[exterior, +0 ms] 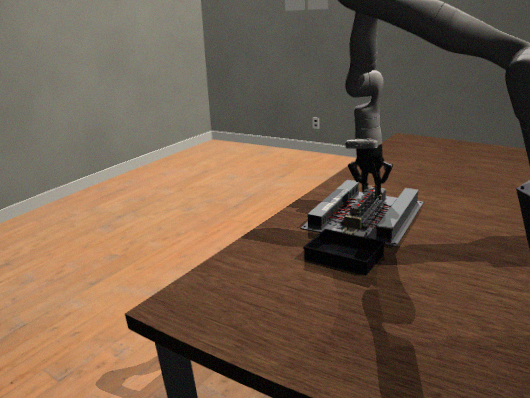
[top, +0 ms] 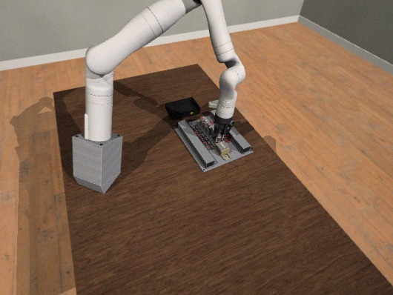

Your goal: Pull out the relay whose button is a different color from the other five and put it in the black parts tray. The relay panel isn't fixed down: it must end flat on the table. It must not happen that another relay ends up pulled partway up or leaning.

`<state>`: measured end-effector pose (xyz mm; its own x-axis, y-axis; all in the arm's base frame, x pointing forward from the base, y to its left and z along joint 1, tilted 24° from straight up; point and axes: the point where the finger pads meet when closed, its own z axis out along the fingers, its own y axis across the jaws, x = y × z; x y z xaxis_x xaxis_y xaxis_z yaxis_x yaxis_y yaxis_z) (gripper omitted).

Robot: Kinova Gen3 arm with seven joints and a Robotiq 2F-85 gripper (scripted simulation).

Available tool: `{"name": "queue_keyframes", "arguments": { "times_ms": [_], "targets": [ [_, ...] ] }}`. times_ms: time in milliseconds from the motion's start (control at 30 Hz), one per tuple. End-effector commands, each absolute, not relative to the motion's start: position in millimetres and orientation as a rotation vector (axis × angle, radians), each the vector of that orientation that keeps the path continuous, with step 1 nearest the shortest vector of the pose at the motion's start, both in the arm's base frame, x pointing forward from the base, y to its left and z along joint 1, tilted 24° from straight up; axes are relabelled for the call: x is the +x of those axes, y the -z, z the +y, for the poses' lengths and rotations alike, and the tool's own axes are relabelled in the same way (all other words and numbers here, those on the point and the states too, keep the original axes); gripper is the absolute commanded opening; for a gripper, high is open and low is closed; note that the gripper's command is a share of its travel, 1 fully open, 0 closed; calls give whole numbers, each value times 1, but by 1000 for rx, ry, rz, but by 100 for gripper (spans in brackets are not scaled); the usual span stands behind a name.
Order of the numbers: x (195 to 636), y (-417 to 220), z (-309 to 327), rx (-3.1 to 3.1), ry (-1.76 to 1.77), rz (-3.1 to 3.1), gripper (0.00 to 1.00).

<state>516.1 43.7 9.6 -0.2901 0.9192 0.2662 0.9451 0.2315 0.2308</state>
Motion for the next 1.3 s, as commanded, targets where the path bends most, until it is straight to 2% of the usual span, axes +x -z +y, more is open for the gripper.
{"name": "queue_keyframes", "arguments": {
  "times_ms": [0, 1267],
  "targets": [
    [517, -10, 43, -1826, 537, -2406, 0],
    [516, -10, 43, -1833, 563, -2409, 0]
  ]
}}
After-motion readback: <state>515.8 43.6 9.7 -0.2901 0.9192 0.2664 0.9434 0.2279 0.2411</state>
